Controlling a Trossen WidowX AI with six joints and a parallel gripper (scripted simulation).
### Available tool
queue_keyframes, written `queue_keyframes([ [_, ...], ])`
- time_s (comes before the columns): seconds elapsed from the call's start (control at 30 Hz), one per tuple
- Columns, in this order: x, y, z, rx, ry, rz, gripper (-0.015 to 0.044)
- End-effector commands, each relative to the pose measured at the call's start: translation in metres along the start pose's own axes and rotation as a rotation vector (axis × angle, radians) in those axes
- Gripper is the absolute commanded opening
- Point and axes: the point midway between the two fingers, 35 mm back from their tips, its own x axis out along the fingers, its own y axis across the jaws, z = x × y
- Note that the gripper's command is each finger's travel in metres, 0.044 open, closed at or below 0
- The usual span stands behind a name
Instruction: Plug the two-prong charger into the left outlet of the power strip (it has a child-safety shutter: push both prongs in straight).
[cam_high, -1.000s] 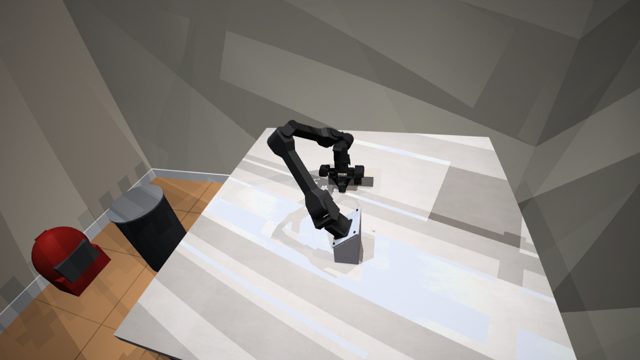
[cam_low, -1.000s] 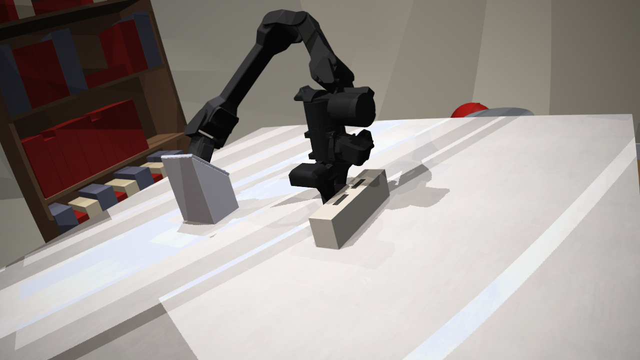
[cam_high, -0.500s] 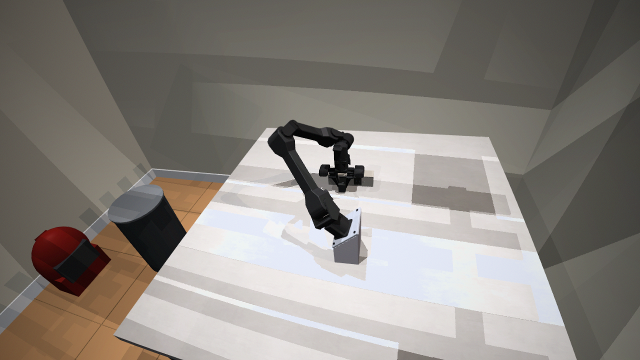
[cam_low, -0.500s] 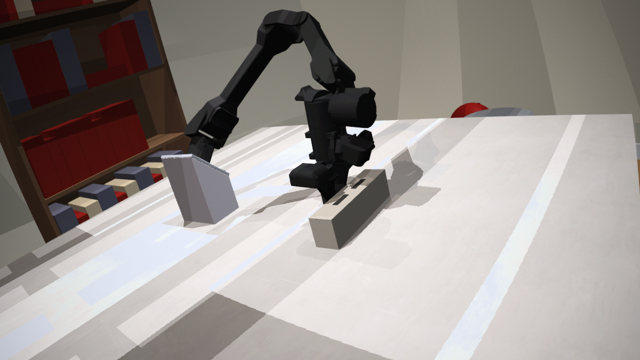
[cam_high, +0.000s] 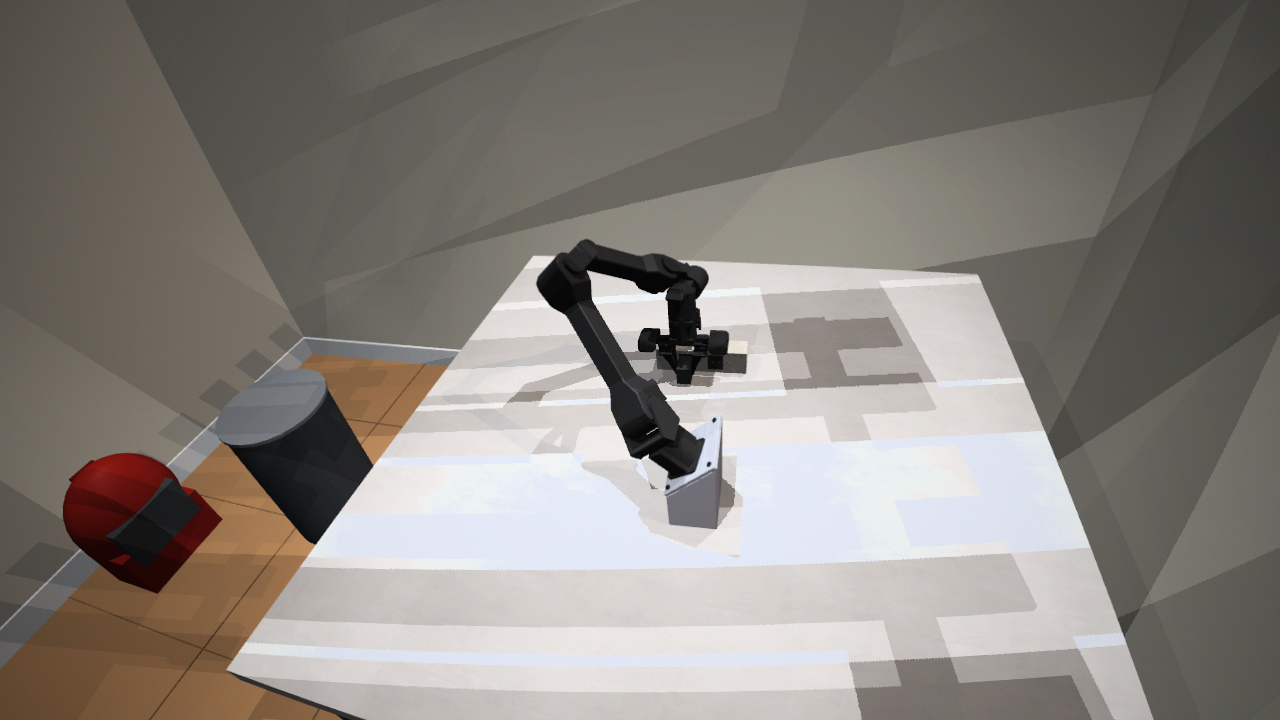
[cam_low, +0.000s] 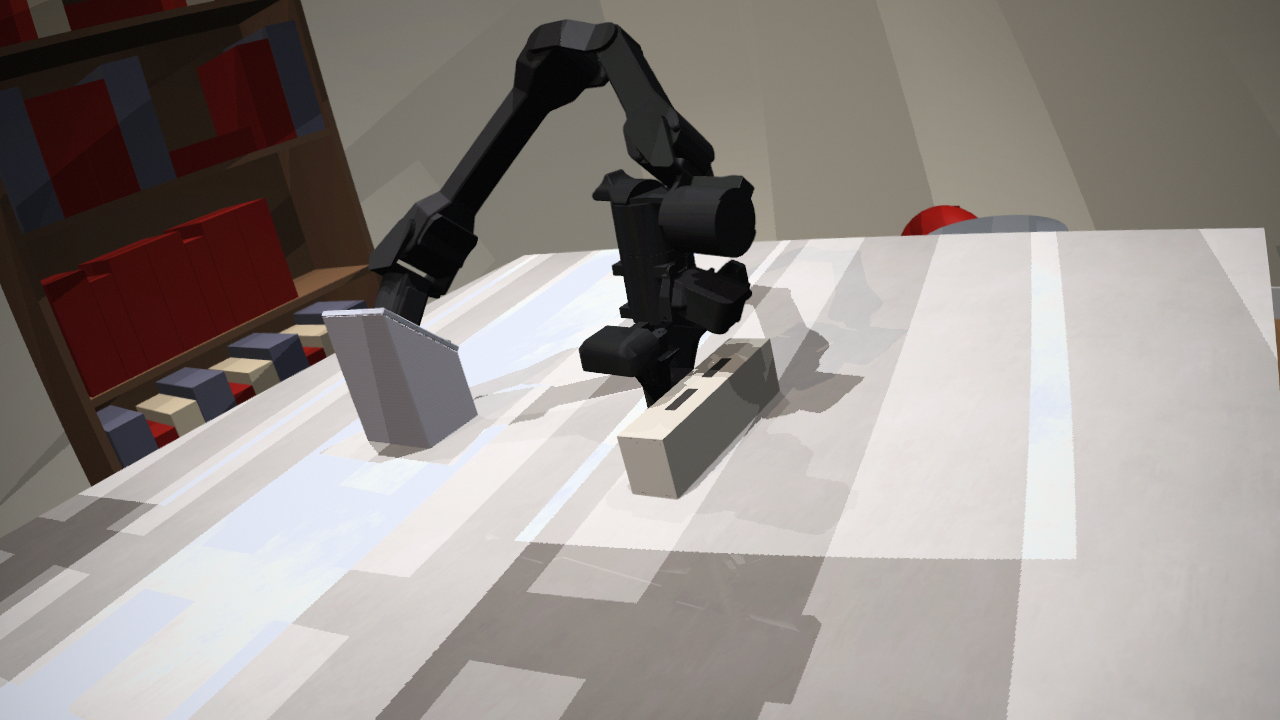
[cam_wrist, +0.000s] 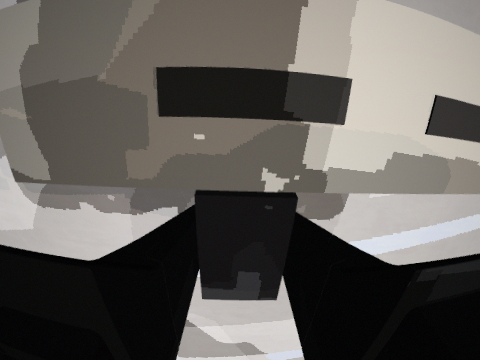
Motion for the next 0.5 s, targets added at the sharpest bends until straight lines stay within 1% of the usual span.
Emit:
queue_keyframes([
  [0.0,-0.0010,0.0002,0.0099,-0.011,-0.018,0.002,0.0000],
  [0.47,-0.0019,0.0005,0.0154,-0.011,-0.018,0.002,0.0000],
])
